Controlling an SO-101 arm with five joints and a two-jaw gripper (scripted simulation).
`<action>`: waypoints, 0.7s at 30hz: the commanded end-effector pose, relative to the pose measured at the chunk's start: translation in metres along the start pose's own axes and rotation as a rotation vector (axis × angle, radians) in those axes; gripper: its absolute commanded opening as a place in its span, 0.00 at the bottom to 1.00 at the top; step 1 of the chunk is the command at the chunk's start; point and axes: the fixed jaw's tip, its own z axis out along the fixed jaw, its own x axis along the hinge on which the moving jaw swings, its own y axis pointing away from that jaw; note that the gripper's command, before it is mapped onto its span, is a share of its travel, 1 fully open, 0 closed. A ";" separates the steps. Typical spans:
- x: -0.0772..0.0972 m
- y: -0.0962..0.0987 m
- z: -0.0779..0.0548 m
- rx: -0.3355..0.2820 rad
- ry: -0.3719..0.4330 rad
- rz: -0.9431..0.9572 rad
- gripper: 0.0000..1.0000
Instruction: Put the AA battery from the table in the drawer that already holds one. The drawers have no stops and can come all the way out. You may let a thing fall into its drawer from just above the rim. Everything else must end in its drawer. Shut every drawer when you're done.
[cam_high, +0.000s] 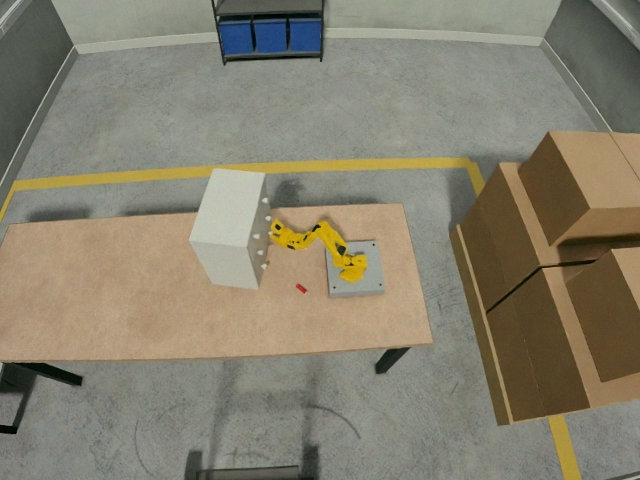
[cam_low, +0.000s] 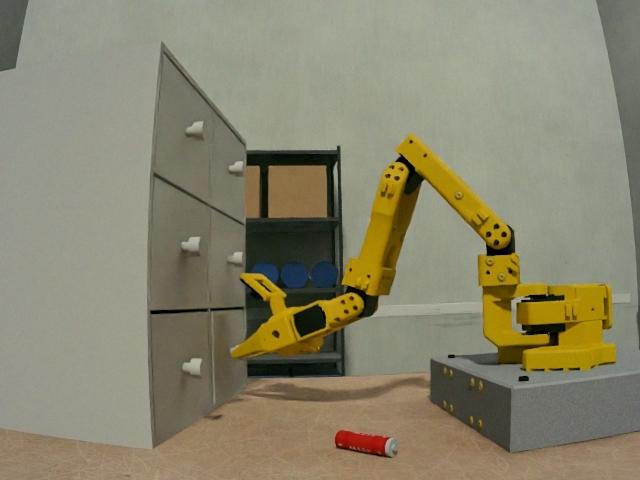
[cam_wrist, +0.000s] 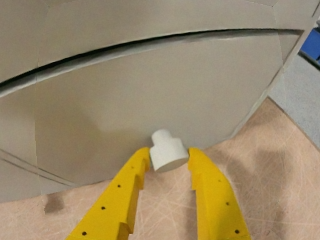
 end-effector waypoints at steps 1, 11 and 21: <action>-0.002 0.004 0.002 -0.011 -0.010 -0.009 0.00; -0.002 0.002 0.001 -0.006 -0.008 -0.004 0.00; -0.002 0.000 0.000 -0.001 -0.006 0.001 0.00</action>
